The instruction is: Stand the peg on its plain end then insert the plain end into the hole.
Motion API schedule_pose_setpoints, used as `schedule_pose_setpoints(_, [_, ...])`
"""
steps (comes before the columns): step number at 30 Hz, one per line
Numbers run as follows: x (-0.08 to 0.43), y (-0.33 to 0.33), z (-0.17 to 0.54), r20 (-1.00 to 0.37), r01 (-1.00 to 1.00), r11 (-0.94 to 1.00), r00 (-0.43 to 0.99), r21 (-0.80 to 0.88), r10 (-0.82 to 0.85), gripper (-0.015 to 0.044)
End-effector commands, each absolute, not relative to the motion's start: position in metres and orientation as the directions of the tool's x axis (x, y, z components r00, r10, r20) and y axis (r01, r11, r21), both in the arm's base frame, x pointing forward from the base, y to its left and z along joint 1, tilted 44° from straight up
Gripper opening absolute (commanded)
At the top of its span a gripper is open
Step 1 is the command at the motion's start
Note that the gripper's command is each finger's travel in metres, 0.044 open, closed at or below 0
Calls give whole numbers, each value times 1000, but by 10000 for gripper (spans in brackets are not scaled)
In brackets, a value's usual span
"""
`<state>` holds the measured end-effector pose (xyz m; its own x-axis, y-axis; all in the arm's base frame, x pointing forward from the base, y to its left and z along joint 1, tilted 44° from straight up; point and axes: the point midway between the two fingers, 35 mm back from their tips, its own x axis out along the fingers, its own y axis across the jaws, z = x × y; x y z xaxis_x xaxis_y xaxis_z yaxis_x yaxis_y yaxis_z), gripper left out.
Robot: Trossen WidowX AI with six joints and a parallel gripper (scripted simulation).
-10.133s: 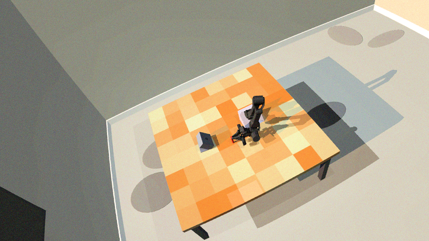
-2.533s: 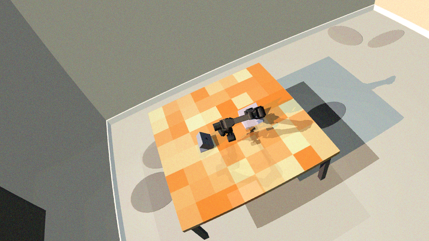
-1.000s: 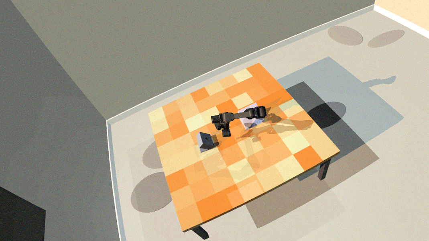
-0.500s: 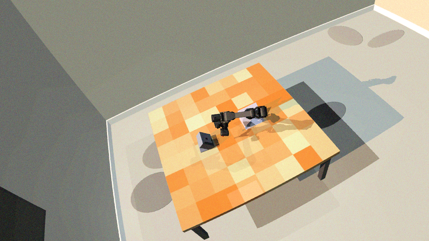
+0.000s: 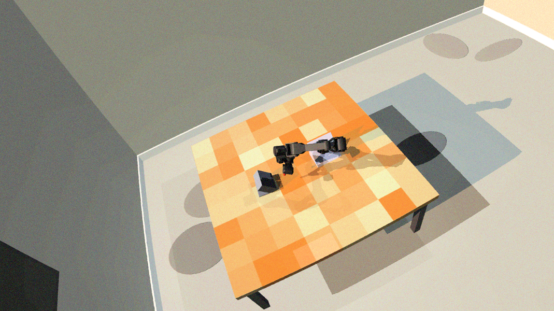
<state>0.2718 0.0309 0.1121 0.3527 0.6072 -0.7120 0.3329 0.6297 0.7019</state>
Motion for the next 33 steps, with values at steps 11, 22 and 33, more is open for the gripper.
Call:
schedule_pose_setpoints(11, [279, 22, 109, -684, 363, 581, 443, 728, 580, 0])
schedule_pose_setpoints(22, [285, 15, 107, -660, 383, 541, 507, 749, 555, 0])
schedule_pose_setpoints(33, [289, 7, 106, -631, 396, 497, 568, 772, 528, 0])
